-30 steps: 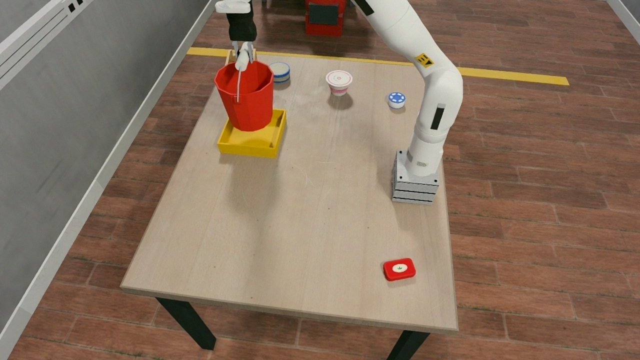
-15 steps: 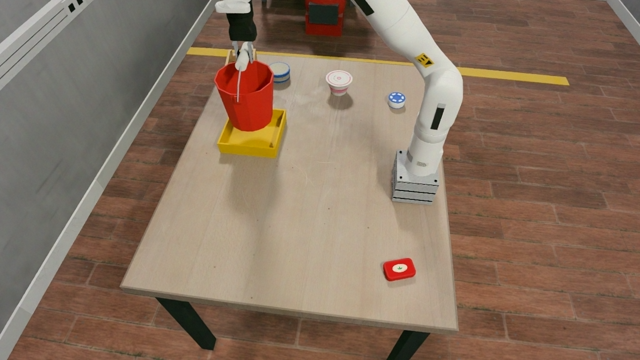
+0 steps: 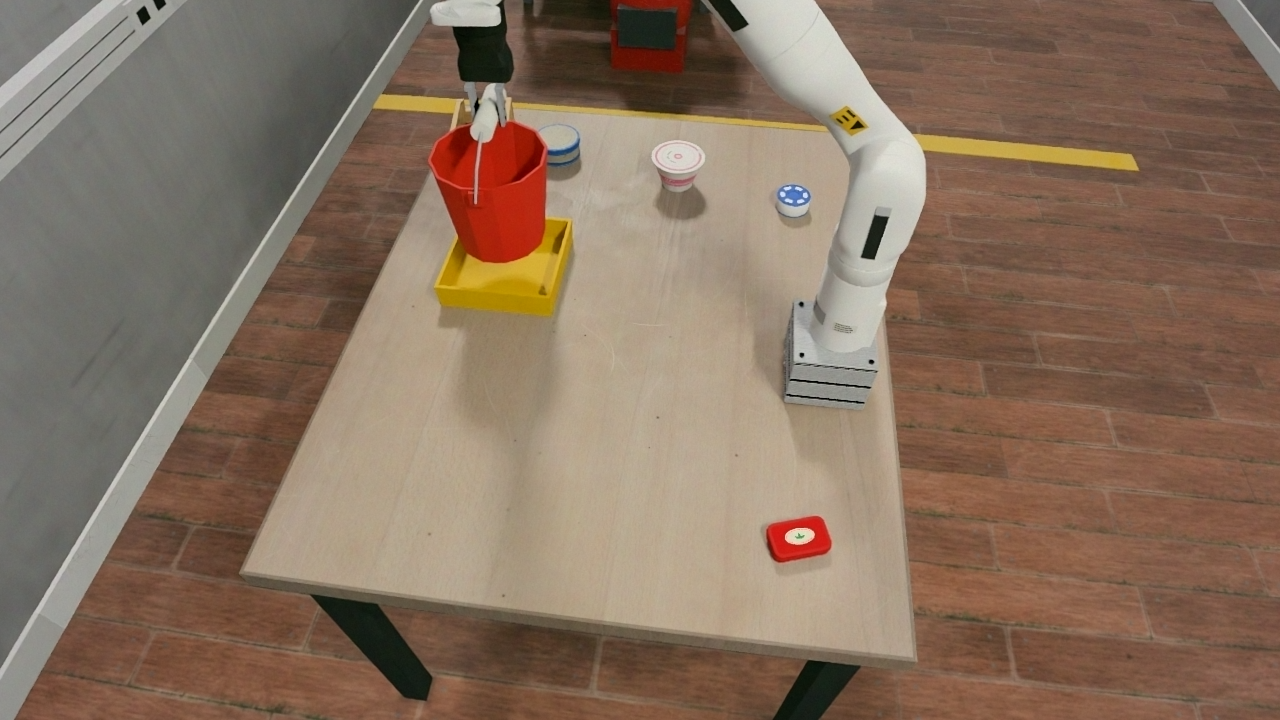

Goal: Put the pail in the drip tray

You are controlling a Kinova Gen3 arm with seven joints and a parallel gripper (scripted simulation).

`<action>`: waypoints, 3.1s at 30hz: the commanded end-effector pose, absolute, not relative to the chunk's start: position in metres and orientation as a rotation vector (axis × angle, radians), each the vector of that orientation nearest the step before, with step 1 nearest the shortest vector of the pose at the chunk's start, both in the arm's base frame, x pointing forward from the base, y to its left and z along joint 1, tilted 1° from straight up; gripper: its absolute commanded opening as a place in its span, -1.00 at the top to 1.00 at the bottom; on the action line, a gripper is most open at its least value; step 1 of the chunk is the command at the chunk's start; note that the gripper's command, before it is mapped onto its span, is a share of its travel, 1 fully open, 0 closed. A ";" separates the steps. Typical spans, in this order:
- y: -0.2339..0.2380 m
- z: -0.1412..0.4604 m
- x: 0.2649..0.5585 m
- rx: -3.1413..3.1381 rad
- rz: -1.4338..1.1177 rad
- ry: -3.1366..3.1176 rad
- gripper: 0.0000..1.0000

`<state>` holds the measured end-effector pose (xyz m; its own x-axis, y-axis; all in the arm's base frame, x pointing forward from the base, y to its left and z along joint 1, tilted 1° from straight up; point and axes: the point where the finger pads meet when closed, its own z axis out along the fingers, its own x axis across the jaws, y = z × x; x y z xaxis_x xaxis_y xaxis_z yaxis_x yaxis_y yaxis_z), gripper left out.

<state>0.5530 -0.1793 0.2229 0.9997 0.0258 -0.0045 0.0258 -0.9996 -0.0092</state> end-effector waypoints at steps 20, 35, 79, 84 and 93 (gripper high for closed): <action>-0.180 0.223 0.553 -3.133 0.003 -0.041 1.00; -0.179 0.218 0.553 -3.133 0.003 -0.041 1.00; -0.179 0.174 0.553 -3.133 0.003 -0.041 1.00; -0.179 0.167 0.553 -3.133 0.003 -0.041 1.00; -0.179 0.159 0.553 -3.133 0.003 -0.041 1.00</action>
<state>0.5527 -0.1789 0.1600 0.9997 0.0259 -0.0046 0.0258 -0.9996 -0.0092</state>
